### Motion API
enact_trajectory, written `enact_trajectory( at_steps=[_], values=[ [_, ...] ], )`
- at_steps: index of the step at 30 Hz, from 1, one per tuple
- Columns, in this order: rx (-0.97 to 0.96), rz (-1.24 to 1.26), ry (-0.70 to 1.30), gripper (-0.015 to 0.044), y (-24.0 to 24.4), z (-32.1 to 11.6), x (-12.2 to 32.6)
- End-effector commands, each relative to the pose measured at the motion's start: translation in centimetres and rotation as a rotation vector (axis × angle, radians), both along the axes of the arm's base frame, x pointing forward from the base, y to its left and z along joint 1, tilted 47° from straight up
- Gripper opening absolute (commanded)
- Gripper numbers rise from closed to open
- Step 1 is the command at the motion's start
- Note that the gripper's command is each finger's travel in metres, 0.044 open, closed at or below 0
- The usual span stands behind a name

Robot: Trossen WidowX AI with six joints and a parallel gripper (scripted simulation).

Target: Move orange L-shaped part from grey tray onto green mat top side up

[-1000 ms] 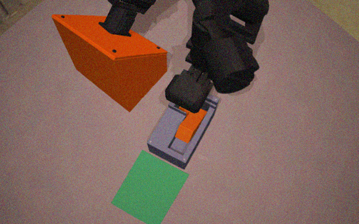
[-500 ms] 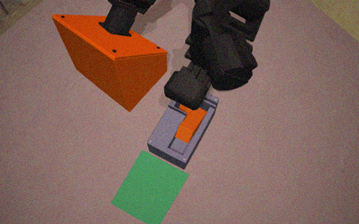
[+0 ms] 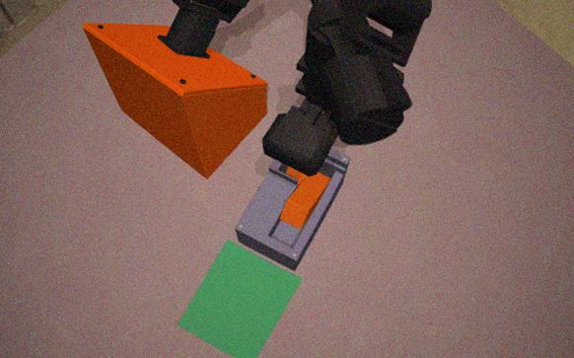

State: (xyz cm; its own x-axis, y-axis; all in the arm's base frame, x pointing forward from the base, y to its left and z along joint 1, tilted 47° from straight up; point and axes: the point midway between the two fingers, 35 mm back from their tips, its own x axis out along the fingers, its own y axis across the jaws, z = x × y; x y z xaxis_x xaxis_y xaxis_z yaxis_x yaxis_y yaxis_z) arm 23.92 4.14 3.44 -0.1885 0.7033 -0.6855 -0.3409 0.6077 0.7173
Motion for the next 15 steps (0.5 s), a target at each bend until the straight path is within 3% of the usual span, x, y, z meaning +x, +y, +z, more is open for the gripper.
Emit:
enact_trajectory(
  at_steps=[1,2,6,15],
  values=[
    [0.000,-0.001,0.001,0.0180,0.0,0.0,0.0],
    [0.000,-0.001,0.001,0.0180,0.0,0.0,0.0],
    [-0.033,-0.115,0.117,0.0280,-0.4,-0.5,0.5],
    [-0.210,-0.749,0.756,0.0280,-3.0,-3.2,2.8]
  ],
)
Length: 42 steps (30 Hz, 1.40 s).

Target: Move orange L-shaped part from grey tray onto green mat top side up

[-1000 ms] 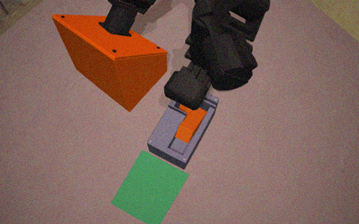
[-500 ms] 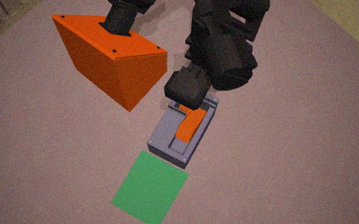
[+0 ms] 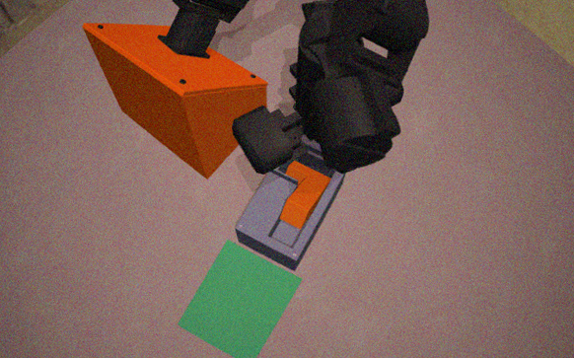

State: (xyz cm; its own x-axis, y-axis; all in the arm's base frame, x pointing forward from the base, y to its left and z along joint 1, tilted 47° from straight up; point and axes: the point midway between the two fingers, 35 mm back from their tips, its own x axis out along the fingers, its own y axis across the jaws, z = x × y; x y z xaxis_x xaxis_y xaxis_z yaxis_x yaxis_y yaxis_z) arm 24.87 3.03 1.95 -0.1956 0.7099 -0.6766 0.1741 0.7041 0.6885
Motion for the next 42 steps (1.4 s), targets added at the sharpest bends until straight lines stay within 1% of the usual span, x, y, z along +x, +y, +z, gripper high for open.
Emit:
enact_trajectory(
  at_steps=[1,4,6,25,33,42],
  values=[
    [-0.145,-0.458,0.454,0.0280,-2.2,-2.1,2.1],
    [-0.202,-0.663,0.664,0.0280,-3.1,-3.2,2.8],
    [-0.215,-0.711,0.713,0.0280,-3.3,-3.4,2.9],
    [-0.215,-0.711,0.713,0.0280,-3.3,-3.4,2.9],
    [-0.214,-0.711,0.714,0.0280,-1.2,-5.5,2.3],
    [-0.214,-0.711,0.713,0.0280,-0.6,-6.1,2.2]
  ],
)
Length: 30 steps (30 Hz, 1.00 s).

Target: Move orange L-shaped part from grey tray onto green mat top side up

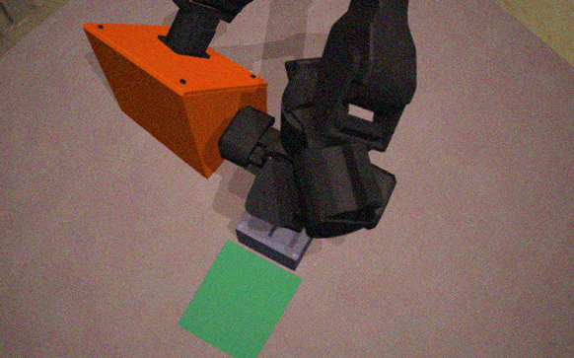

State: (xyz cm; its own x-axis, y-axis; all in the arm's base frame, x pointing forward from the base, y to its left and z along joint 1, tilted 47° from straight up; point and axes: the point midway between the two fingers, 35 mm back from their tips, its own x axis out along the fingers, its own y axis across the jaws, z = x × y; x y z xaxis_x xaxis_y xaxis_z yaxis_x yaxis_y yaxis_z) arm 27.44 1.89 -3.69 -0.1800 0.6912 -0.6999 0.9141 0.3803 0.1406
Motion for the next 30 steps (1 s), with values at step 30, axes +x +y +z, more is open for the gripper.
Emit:
enact_trajectory(
  at_steps=[30],
  values=[
    [0.003,0.002,0.002,0.0254,3.2,-3.0,-0.9]
  ],
)
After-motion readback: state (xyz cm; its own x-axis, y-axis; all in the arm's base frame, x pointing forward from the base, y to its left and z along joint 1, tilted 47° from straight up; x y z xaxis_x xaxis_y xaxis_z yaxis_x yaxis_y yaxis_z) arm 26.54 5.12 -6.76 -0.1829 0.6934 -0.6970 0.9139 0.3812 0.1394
